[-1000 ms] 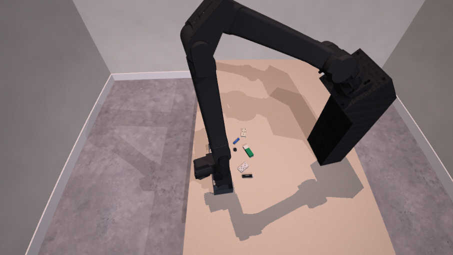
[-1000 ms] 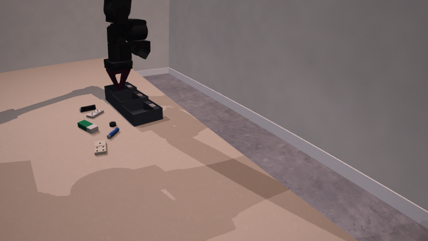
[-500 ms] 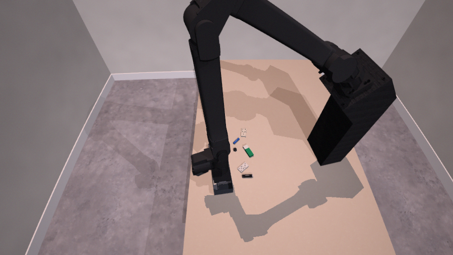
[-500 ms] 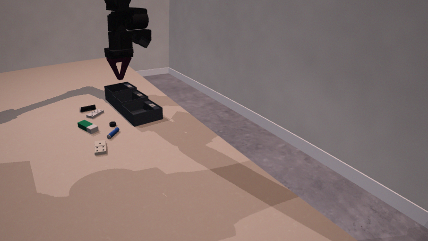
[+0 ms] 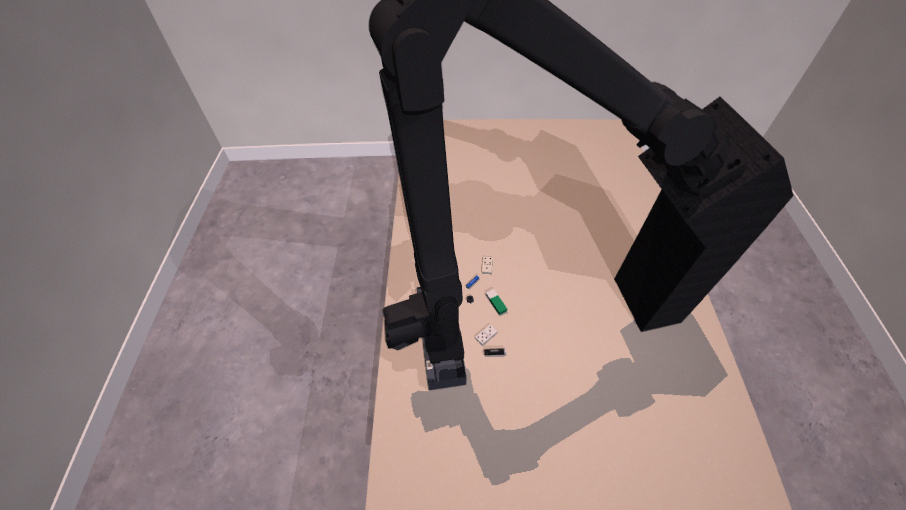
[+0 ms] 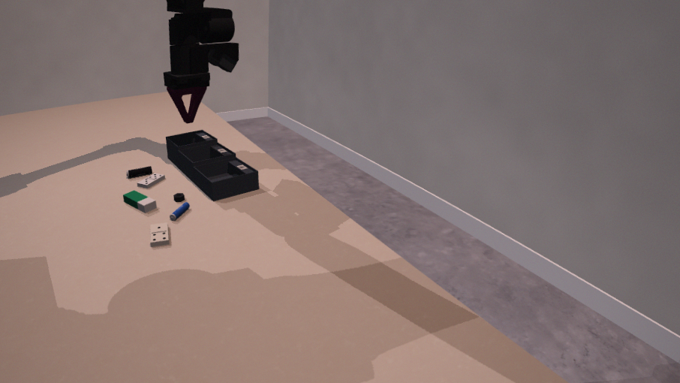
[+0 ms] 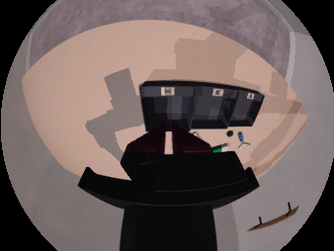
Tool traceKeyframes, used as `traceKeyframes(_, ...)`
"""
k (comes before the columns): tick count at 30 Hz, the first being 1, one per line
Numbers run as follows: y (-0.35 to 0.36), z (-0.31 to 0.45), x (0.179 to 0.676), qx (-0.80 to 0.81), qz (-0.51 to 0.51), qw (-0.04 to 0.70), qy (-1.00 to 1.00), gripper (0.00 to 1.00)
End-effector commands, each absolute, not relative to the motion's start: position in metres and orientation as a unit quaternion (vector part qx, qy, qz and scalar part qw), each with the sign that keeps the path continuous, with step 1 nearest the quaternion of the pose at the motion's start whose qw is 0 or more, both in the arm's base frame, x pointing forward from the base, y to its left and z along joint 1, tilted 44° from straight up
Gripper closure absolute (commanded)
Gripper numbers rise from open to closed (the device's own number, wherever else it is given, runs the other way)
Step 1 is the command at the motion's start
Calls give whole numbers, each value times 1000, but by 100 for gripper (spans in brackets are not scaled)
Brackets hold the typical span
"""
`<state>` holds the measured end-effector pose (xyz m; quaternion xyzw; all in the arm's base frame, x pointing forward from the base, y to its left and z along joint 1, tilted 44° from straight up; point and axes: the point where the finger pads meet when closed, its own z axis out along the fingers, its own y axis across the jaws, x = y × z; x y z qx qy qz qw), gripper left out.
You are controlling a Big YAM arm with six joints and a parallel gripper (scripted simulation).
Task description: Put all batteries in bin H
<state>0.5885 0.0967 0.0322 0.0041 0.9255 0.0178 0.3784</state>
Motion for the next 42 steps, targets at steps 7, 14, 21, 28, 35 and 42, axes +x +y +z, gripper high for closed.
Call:
traceKeyframes(7, 102, 94, 534, 4, 23, 385, 923, 91)
traceKeyframes(14, 99, 129, 499, 4, 23, 385, 922, 91)
traceKeyframes(21, 95, 116, 490, 4, 18, 368, 930, 91)
traceKeyframes(28, 97, 119, 494, 4, 20, 377, 926, 91)
traceKeyframes(35, 63, 97, 498, -89, -22, 378, 921, 77)
traceKeyframes(42, 18, 60, 502, -166, -47, 381, 909, 77)
